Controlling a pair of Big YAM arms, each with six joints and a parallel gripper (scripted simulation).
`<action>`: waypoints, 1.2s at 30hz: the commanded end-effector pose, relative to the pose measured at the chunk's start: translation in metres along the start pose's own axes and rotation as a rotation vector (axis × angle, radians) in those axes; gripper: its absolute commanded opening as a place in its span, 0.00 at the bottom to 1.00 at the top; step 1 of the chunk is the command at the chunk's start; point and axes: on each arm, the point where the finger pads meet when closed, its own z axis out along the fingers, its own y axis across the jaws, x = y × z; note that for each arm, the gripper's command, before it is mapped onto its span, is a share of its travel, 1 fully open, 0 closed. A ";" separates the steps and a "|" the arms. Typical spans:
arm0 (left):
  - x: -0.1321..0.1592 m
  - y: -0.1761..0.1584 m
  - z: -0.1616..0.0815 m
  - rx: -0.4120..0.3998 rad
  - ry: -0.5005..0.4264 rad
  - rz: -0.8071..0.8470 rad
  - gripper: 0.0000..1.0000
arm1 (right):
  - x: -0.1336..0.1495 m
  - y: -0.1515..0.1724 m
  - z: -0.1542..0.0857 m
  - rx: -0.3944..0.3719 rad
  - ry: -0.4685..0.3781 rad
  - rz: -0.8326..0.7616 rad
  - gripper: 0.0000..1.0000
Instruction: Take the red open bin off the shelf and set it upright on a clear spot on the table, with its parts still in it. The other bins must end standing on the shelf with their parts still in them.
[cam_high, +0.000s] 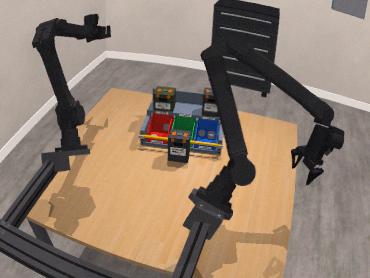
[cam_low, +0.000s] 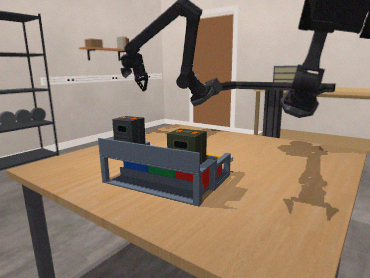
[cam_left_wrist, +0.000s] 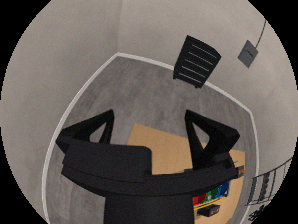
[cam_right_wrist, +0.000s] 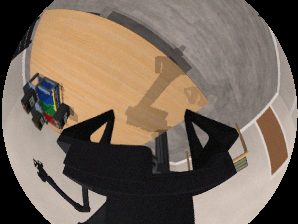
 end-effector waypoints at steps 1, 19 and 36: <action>-0.042 0.030 -0.006 -0.066 -0.055 0.012 1.00 | -0.009 -0.001 -0.008 0.012 -0.021 -0.010 1.00; -0.053 0.199 -0.054 -0.482 -0.052 0.129 1.00 | -0.009 -0.001 -0.008 0.012 -0.021 -0.010 1.00; -0.082 0.339 -0.174 -0.921 -0.048 0.252 1.00 | -0.009 -0.001 -0.008 0.012 -0.021 -0.010 1.00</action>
